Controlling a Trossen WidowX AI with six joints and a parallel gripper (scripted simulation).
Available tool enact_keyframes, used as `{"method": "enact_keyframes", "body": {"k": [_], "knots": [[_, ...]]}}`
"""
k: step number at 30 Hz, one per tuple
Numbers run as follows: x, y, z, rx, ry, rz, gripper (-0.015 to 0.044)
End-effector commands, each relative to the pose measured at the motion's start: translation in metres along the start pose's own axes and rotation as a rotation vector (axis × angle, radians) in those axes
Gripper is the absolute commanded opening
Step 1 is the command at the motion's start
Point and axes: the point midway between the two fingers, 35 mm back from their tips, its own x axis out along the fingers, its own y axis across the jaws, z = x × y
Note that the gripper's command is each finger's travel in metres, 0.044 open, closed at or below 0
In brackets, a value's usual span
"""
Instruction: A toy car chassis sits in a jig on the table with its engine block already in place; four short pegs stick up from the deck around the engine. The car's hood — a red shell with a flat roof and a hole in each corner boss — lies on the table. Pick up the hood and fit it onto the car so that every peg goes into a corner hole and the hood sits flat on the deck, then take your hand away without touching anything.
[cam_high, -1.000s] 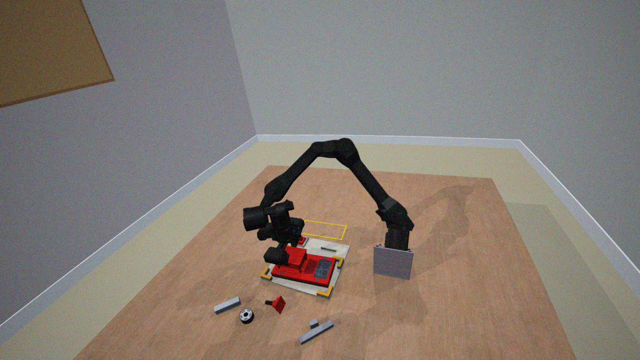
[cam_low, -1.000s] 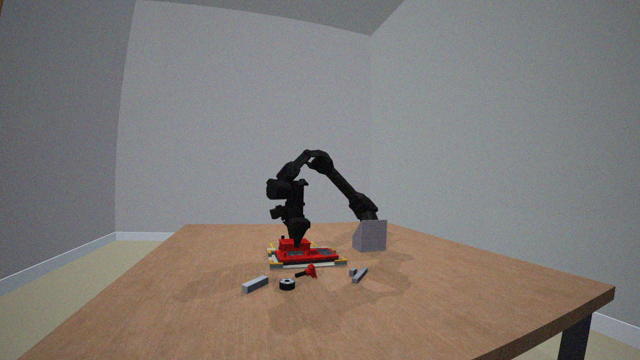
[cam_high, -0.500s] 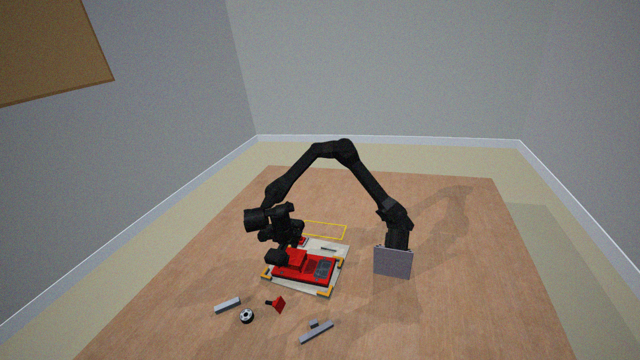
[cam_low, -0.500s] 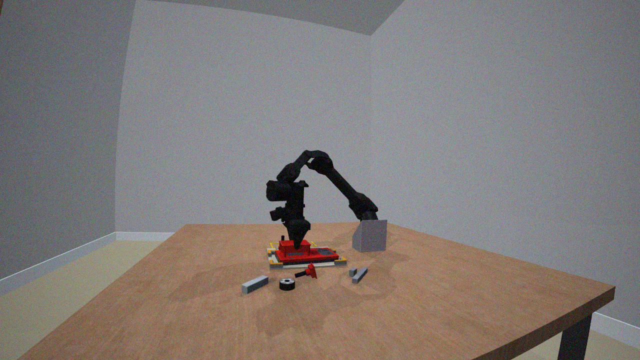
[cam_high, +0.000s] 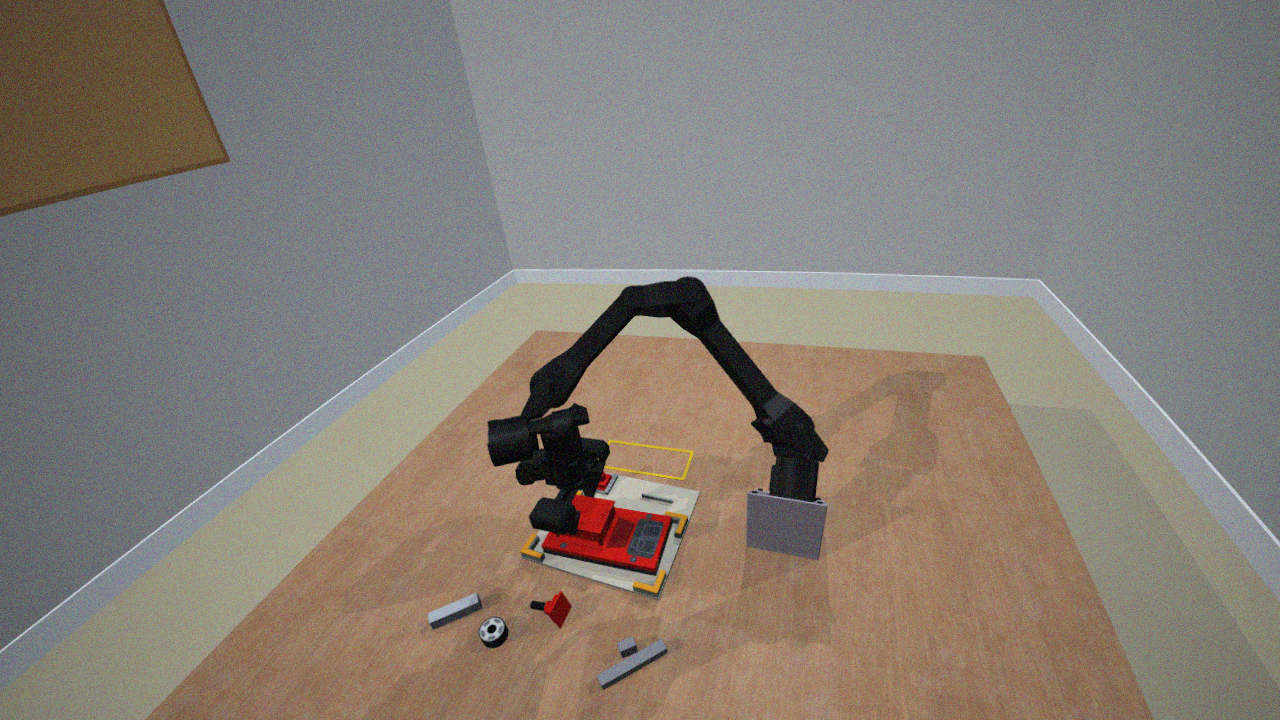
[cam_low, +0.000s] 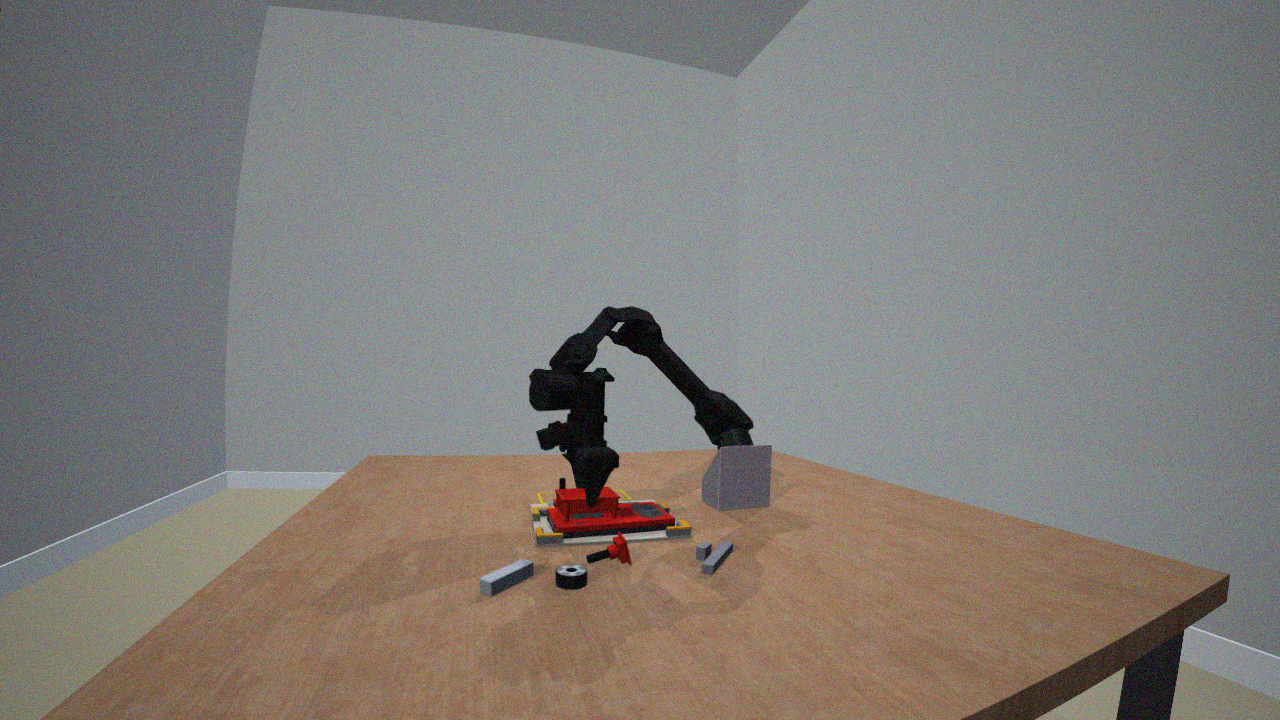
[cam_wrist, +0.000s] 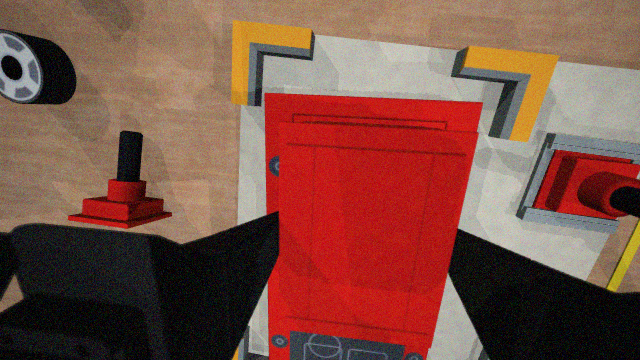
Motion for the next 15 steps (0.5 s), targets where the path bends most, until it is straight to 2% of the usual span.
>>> {"method": "enact_keyframes", "body": {"k": [1, 15], "knots": [[-0.002, 0.0, 0.0005, 0.001, -0.001, 0.0, 0.0], [-0.0061, 0.0001, 0.0006, 0.002, -0.002, 0.0, 0.0]]}}
